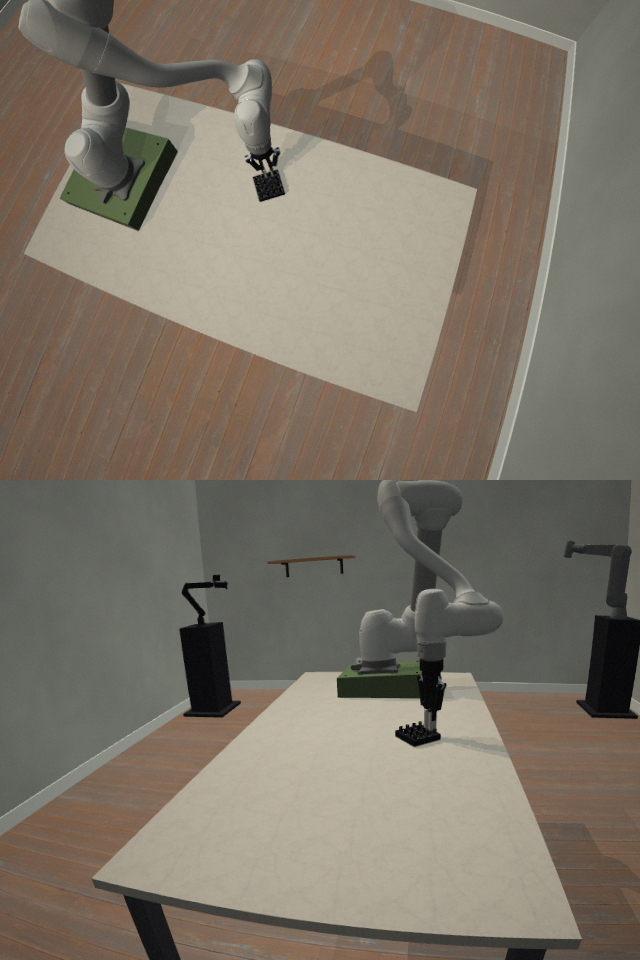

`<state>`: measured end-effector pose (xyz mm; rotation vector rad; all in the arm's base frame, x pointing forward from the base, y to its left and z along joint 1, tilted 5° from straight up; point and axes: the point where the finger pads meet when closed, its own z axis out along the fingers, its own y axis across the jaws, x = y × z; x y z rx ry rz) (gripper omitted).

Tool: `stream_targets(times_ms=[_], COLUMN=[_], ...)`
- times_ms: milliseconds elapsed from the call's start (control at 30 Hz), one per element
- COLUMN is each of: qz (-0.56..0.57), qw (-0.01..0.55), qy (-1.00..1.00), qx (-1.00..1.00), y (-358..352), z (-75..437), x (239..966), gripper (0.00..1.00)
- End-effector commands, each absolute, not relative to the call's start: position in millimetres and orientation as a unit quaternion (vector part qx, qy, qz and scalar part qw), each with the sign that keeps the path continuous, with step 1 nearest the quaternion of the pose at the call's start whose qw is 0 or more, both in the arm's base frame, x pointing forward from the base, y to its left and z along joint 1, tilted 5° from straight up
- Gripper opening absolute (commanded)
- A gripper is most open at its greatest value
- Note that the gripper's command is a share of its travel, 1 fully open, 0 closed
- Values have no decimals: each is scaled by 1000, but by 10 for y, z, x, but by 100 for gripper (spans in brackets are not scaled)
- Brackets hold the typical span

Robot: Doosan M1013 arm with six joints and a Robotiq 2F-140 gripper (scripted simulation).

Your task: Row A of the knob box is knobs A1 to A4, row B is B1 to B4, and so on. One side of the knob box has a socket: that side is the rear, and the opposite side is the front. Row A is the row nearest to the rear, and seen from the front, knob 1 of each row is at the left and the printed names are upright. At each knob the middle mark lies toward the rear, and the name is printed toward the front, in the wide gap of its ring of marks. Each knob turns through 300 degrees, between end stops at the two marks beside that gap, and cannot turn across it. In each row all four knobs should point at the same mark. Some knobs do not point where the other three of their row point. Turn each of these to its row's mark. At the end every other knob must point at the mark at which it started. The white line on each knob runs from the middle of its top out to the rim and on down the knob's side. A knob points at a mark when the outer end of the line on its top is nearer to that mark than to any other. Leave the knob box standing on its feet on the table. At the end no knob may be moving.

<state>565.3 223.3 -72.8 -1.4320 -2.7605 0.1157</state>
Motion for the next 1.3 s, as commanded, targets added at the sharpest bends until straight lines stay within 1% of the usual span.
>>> stream_targets(times_ms=[0,1200,1233,1267], qz=[37,37,37,37], qw=[15,15,15,15], qy=[-887,-887,-887,-887], qx=[-460,-460,-460,-460], y=[2234,2234,2234,2234], z=[-731,-732,-732,-732], x=[5653,5653,5653,5653], gripper=[12,12,5,5])
